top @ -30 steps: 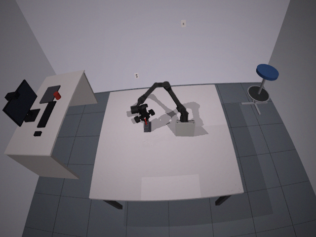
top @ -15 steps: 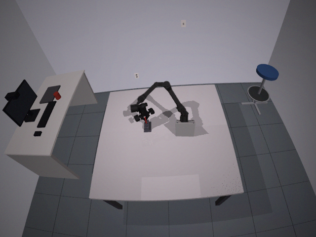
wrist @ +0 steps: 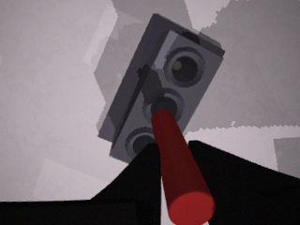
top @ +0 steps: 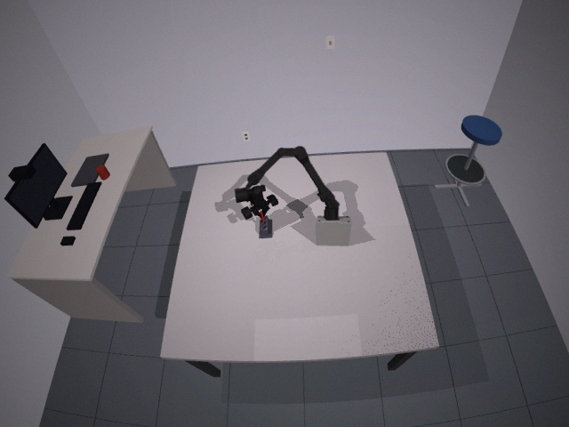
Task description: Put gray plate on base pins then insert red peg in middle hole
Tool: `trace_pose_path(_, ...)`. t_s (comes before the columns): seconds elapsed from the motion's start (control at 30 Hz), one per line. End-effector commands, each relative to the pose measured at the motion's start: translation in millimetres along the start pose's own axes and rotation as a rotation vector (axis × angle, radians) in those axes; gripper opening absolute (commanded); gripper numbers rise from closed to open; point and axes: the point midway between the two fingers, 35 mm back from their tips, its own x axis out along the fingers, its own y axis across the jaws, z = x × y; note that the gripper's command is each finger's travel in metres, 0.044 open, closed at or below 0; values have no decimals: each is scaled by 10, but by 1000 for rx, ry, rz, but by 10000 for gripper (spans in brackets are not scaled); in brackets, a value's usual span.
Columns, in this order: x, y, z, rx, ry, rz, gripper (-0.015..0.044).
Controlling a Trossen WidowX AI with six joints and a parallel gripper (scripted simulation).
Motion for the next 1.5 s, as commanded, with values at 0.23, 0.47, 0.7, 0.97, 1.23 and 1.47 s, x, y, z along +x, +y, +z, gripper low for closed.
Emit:
trace_pose_path(0.23,24,-2,3,0,0,0,0)
trace_pose_path(0.47,125,-17,18,-2,-2,-3,0)
trace_pose_path(0.7,181,-41,36,-3,-4,-4,0)
trace_pose_path(0.97,154,-25,24,-2,0,-1,0)
trace_pose_path(1.23,155,-26,24,-2,0,-1,0)
trace_pose_path(1.47,173,-38,31,-2,-1,-1,0)
